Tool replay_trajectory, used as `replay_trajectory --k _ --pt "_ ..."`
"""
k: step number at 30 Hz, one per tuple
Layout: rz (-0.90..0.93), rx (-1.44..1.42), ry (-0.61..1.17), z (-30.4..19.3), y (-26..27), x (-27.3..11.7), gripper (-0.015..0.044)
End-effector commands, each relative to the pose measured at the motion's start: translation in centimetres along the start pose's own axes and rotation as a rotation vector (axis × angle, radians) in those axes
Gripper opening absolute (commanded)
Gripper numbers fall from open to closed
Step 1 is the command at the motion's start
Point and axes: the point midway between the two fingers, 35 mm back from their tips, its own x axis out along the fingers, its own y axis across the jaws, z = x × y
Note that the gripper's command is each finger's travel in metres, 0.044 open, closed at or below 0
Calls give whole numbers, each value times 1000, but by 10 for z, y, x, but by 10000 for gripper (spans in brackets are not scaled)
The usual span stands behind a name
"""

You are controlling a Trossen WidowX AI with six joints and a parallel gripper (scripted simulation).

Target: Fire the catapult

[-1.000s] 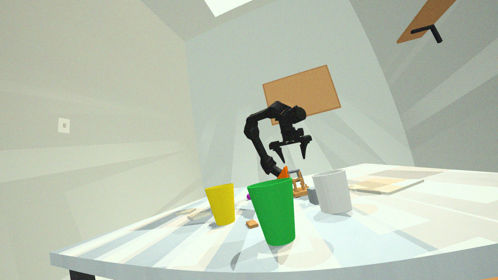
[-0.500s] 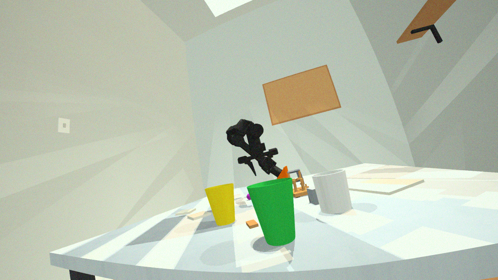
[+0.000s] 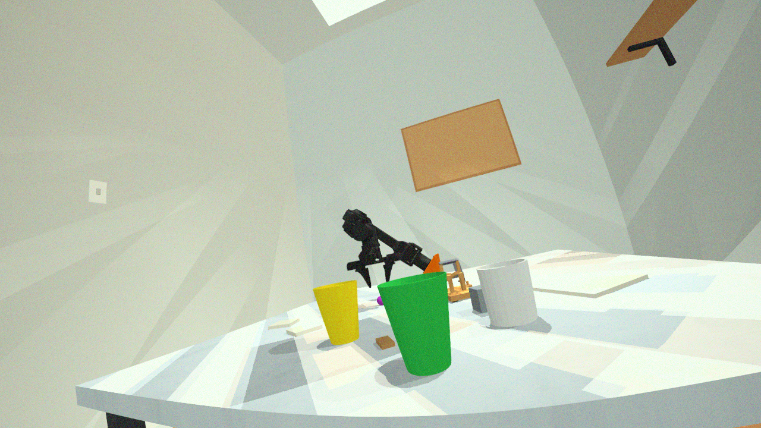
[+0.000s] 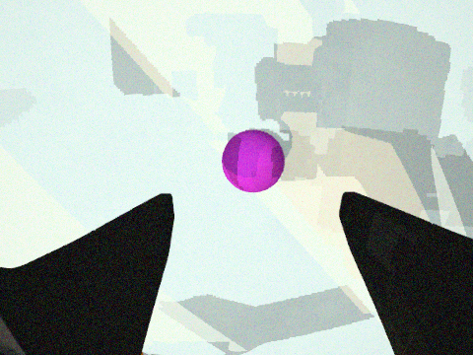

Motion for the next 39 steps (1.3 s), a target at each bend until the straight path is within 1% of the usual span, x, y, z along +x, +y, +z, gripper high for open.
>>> replay_trajectory --k 1,3,32,38,39 --pt "-5 5 -2 -2 -2 6 300" --pt "-6 5 -2 -2 -2 15 300" --pt "-8 5 -3 -2 -2 55 300" --pt "-8 5 -3 -2 -2 55 142" --pt "-8 5 -3 -2 -2 55 136"
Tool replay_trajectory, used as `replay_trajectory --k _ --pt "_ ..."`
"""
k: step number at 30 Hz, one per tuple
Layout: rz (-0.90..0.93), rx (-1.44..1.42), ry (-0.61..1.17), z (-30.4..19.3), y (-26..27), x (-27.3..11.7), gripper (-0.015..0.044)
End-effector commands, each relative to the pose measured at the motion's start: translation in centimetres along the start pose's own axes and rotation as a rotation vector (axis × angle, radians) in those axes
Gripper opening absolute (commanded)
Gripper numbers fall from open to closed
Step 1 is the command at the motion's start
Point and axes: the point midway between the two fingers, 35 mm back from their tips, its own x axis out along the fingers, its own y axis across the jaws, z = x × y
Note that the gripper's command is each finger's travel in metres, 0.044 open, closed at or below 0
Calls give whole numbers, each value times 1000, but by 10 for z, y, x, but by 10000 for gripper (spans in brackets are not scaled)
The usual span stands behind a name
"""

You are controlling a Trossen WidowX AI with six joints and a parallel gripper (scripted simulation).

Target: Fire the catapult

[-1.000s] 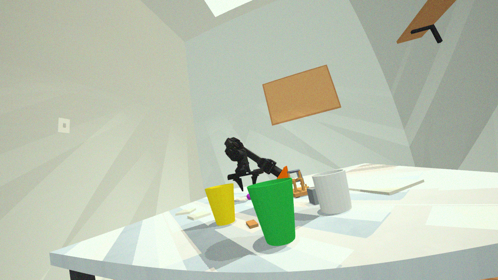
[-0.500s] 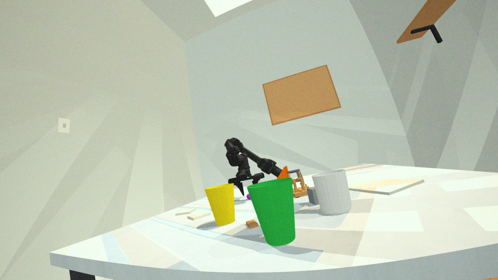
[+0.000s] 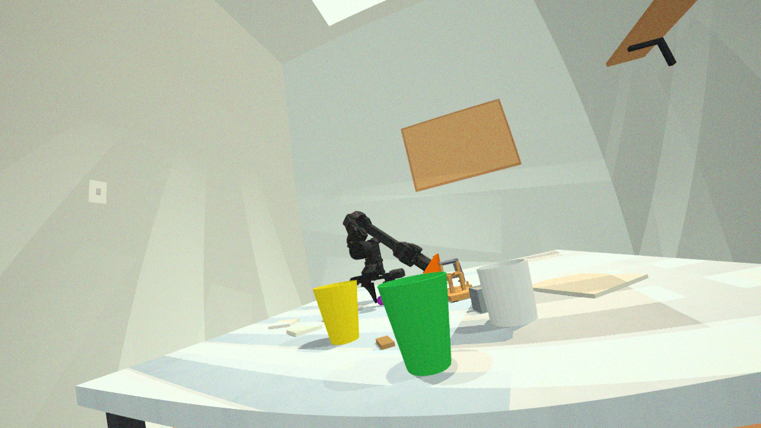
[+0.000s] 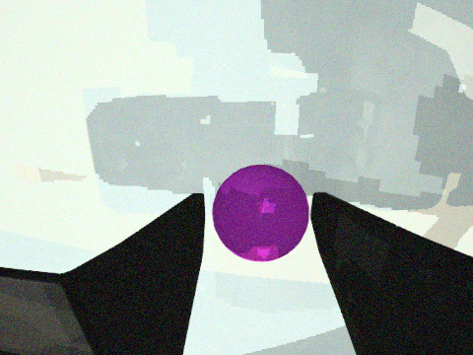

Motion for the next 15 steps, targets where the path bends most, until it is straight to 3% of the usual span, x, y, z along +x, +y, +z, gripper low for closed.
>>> replay_trajectory --k 1,6,10,15 --pt "1 -3 -1 0 0 1 129" --pt "1 -3 -1 0 0 1 96" --pt "5 -3 -2 2 1 -7 0" --pt "16 -3 -3 6 3 -35 0"
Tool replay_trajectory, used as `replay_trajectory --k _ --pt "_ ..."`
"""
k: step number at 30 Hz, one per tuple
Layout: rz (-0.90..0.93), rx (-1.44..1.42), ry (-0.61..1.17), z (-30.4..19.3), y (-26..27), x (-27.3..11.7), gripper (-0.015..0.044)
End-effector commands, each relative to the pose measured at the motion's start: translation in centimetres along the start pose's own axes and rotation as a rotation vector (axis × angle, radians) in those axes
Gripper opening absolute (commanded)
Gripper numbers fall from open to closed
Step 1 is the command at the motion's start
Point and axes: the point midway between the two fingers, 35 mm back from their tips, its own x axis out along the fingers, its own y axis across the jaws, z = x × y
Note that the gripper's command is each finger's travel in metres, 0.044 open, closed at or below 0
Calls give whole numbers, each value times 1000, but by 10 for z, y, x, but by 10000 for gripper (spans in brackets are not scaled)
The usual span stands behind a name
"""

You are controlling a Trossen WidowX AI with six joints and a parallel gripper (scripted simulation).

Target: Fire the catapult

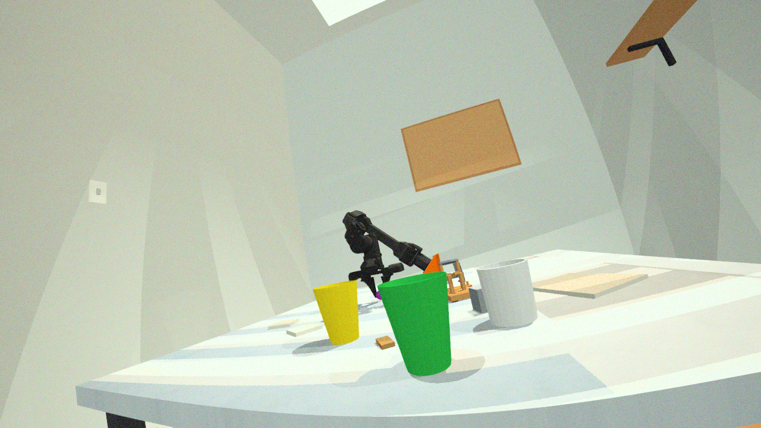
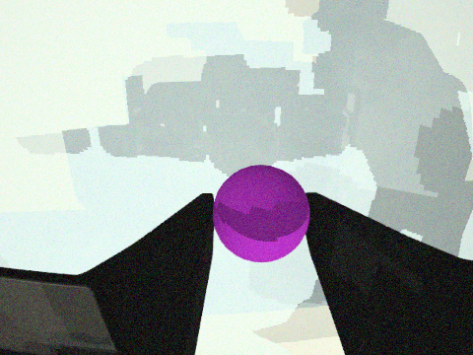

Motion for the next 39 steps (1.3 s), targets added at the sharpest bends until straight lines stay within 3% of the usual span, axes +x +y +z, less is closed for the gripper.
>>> replay_trajectory --k 1,16,24,39 --pt "9 1 -7 4 2 -22 0" --pt "-2 0 -3 -6 -3 -105 0" --pt "0 -14 4 -3 7 -105 0" --pt "21 -133 95 9 83 -98 0"
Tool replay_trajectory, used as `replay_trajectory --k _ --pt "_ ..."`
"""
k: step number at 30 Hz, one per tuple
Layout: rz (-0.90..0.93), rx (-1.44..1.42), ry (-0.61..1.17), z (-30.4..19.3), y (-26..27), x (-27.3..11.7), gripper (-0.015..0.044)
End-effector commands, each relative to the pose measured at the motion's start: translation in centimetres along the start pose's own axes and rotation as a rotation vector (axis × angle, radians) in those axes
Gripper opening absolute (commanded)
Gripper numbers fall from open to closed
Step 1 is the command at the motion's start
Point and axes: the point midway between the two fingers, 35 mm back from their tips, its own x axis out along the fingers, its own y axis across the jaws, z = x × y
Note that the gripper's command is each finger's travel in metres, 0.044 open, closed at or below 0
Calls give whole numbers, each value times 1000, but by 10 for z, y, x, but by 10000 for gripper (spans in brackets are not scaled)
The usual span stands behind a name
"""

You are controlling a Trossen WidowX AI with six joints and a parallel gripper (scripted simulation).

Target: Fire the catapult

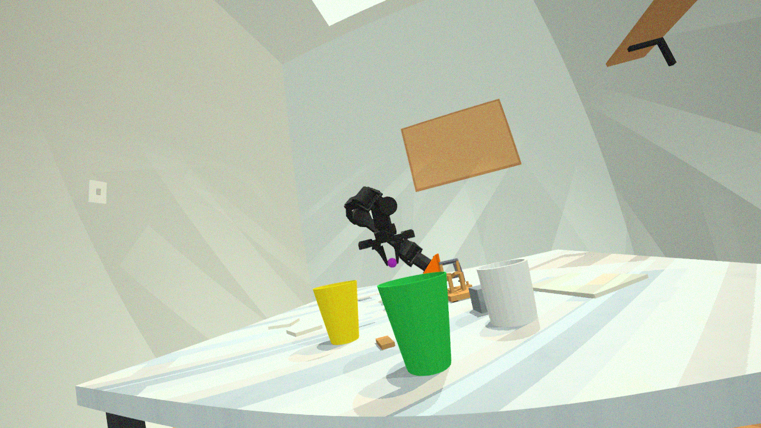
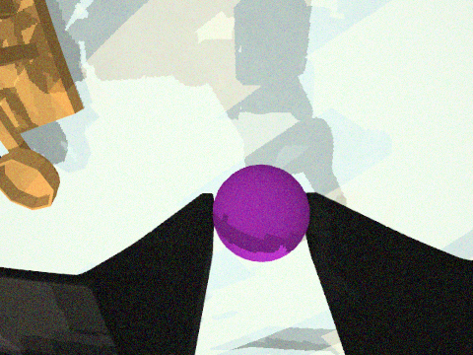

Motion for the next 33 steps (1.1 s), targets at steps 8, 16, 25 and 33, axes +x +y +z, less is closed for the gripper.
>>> replay_trajectory --k 8,16,25,33 --pt "6 -87 83 3 59 8 0" --pt "-7 -145 150 -5 99 17 0" --pt "-38 -198 225 -17 140 29 0" --pt "-63 -224 268 -26 163 38 0"
